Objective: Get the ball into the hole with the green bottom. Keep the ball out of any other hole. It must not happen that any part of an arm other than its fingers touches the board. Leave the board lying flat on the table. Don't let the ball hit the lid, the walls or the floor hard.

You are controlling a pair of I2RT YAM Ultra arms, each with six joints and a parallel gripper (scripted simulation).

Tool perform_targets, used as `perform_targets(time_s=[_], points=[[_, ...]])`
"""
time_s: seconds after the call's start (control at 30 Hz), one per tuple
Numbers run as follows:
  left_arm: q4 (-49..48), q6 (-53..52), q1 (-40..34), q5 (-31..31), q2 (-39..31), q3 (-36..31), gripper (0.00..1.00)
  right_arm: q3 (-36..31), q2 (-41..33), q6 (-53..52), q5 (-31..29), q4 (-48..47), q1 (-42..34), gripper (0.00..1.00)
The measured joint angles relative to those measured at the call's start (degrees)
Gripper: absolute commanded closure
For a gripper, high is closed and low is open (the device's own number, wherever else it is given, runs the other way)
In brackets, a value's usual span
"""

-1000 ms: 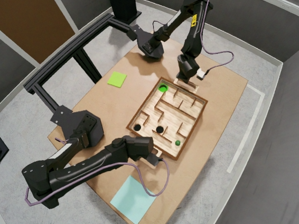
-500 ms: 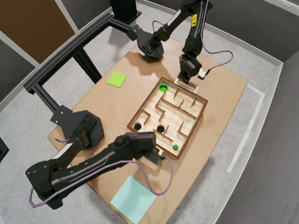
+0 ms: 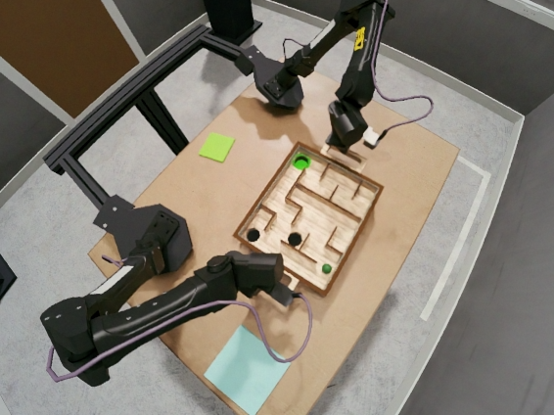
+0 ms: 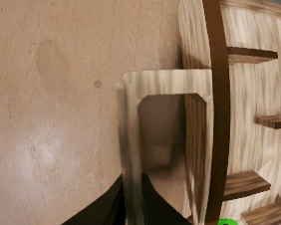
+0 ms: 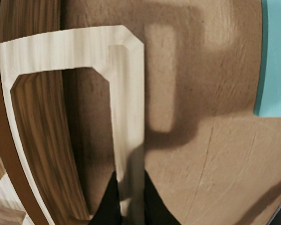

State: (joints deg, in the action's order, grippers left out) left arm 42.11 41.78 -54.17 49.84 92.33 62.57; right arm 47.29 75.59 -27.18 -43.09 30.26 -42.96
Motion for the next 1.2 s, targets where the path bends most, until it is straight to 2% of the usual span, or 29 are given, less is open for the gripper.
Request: perform_targets(time_s=[0.33,0.63,0.9,1.07,1.2], points=[[2.93,-0.02,-0.13,0.13,0.2,2.93,1.0,1.14,0.24,-0.2,0.02,0.46,0.11,1.0],[-6.36,-4.37,2.78,-2.99,-2.1,-4.02,1.0,4.31,2.75,-5.4,-5.03,7.21,-4.13,1.0],[-6.25,-5.07,3.06,-3.1,-2.89,-3.37,1.0,7.41,3.72,-6.27,-5.68,10.1,-4.68,1.0],[-5.68,-4.02,2.05,-0.72,-2.49,-3.21,1.0,4.46,2.29,-4.66,-5.81,5.75,-4.63,1.0],[-1.31,-0.85,0.09,0.61,-0.37,-0.92,1.0,1.2,0.9,-2.03,-2.97,2.05,-1.97,1.0]])
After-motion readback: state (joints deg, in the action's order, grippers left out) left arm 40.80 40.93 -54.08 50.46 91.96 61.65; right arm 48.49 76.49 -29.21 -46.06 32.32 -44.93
